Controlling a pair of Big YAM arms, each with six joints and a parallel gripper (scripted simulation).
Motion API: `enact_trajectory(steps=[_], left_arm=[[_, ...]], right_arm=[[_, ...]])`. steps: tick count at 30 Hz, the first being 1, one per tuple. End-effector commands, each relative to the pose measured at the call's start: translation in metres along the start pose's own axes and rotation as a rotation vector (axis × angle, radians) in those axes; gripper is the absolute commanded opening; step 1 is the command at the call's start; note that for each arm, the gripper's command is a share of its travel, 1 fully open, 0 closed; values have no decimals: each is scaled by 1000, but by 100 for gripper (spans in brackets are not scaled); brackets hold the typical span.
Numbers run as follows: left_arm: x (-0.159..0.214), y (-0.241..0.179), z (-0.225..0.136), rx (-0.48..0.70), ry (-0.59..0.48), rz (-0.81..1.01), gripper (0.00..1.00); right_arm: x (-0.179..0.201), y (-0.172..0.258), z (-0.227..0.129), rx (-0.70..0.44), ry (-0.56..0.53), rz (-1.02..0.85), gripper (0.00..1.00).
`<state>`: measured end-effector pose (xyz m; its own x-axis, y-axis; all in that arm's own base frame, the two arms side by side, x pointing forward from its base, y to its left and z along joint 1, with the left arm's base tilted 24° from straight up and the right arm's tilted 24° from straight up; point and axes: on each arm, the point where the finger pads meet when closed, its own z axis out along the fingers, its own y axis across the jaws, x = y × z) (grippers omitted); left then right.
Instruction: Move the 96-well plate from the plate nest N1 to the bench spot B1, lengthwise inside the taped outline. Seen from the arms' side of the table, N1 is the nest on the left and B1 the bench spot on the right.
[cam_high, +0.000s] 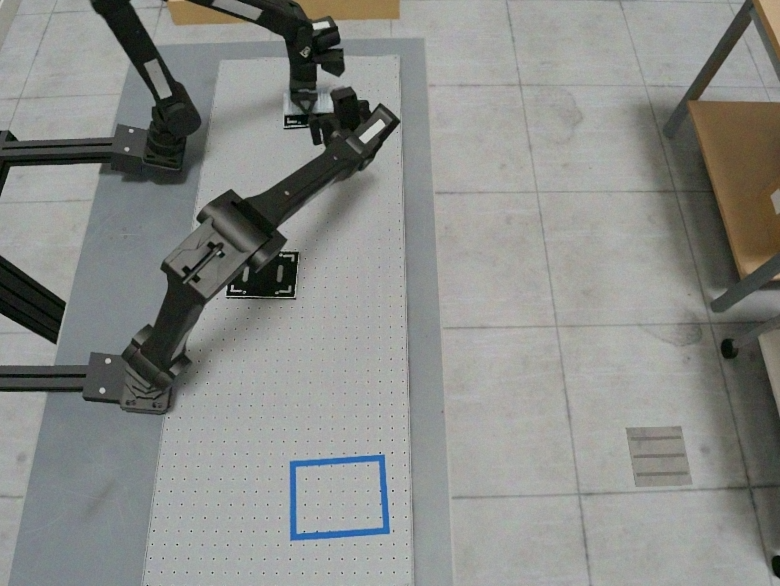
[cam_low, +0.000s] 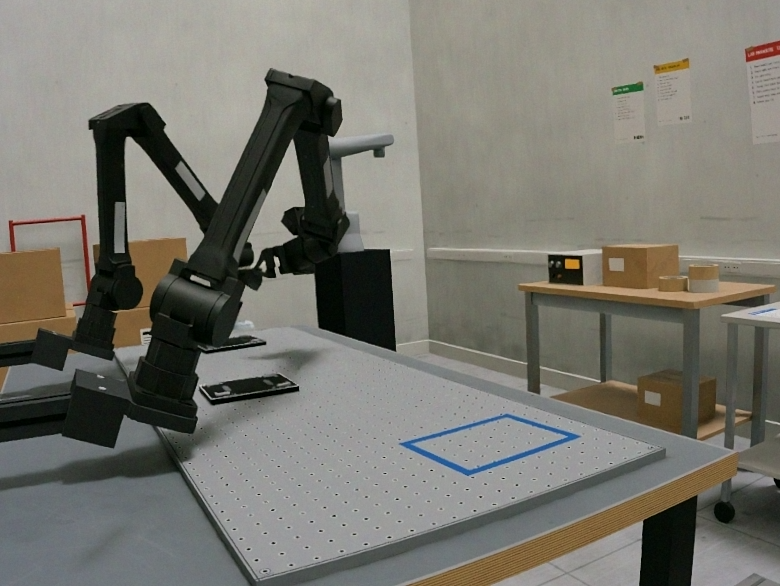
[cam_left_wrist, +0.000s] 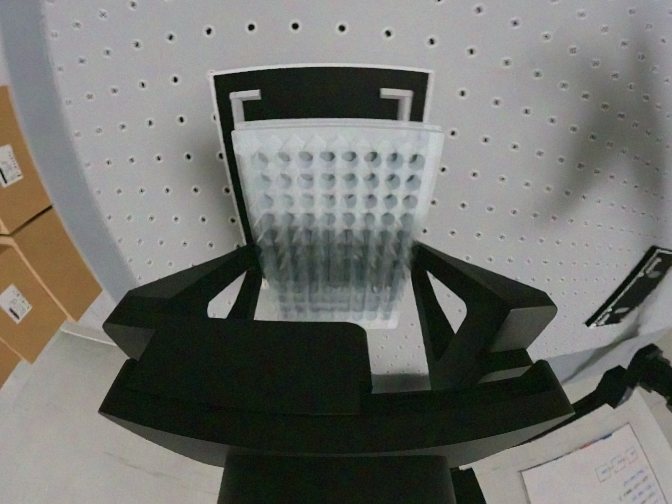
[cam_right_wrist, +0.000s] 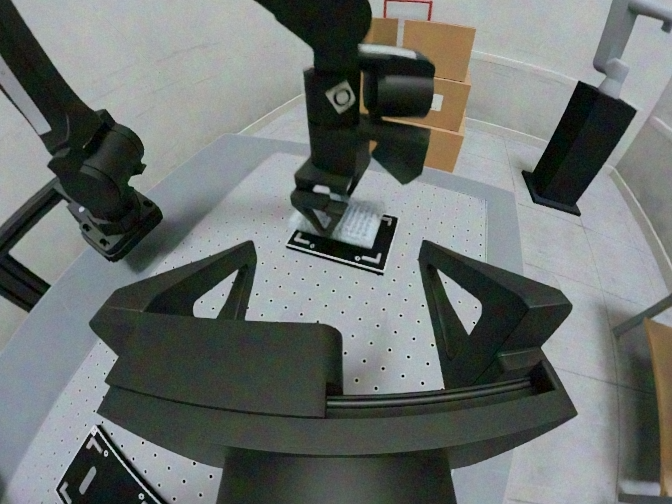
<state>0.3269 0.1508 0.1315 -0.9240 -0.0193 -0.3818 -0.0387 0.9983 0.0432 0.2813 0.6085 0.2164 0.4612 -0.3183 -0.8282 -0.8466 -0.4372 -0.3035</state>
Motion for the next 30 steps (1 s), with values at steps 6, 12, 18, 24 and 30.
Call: enact_trajectory(steps=[6,12,18,24,30], left_arm=[[-13,-19,-30,-11,-41,5,81],[-8,-20,-23,-1,-19,-6,81],[-2,-45,-25,-4,-43,-30,81],[9,-88,-23,3,-45,-46,81],[17,-117,-21,6,-44,-45,81]], right_arm=[[-15,-32,-57,112,11,78,100],[17,-44,-122,245,79,214,100],[42,-58,-204,428,145,329,100],[68,-57,-296,642,205,462,100],[76,-55,-344,761,233,505,100]])
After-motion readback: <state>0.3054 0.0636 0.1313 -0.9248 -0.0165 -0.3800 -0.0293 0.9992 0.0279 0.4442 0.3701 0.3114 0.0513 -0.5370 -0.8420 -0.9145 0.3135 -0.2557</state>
